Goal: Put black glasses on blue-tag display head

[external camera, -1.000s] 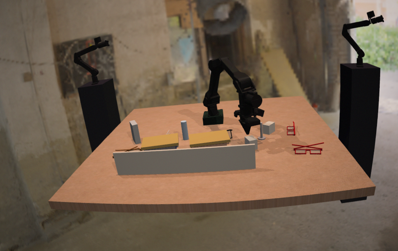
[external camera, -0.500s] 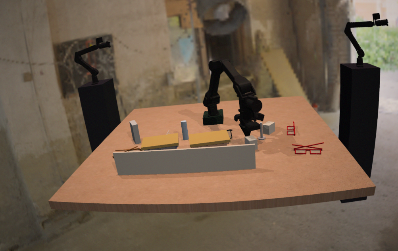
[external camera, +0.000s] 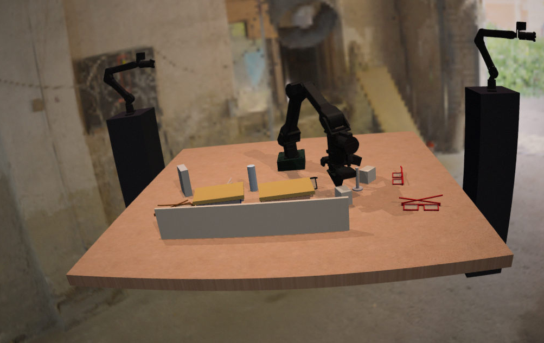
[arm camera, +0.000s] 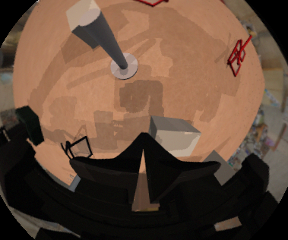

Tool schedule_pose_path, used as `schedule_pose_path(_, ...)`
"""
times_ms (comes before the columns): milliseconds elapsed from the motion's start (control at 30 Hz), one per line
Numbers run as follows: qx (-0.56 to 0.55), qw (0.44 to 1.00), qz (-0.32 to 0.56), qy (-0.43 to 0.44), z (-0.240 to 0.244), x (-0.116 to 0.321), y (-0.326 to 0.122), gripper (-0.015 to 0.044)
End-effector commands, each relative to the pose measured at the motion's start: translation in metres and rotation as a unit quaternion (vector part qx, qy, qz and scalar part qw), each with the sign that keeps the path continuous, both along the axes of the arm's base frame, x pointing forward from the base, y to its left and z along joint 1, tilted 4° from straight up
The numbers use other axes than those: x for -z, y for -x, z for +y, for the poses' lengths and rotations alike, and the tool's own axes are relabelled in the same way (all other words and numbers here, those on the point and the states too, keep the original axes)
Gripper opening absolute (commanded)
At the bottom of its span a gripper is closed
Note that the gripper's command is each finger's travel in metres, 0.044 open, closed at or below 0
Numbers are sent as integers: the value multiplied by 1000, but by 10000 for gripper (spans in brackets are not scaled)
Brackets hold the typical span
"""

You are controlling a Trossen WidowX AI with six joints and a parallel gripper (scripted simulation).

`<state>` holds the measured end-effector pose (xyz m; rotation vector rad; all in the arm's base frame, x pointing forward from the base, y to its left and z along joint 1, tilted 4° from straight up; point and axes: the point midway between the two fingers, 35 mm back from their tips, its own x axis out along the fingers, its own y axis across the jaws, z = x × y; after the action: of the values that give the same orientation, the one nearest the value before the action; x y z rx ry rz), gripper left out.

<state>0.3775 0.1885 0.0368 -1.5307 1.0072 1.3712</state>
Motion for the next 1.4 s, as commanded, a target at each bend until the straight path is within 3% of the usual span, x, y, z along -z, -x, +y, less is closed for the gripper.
schedule_pose_path(0,-2,1000,0,2,0,1,-2,0)
schedule_pose_path(1367,-2,1000,0,2,6,-1,-16,0)
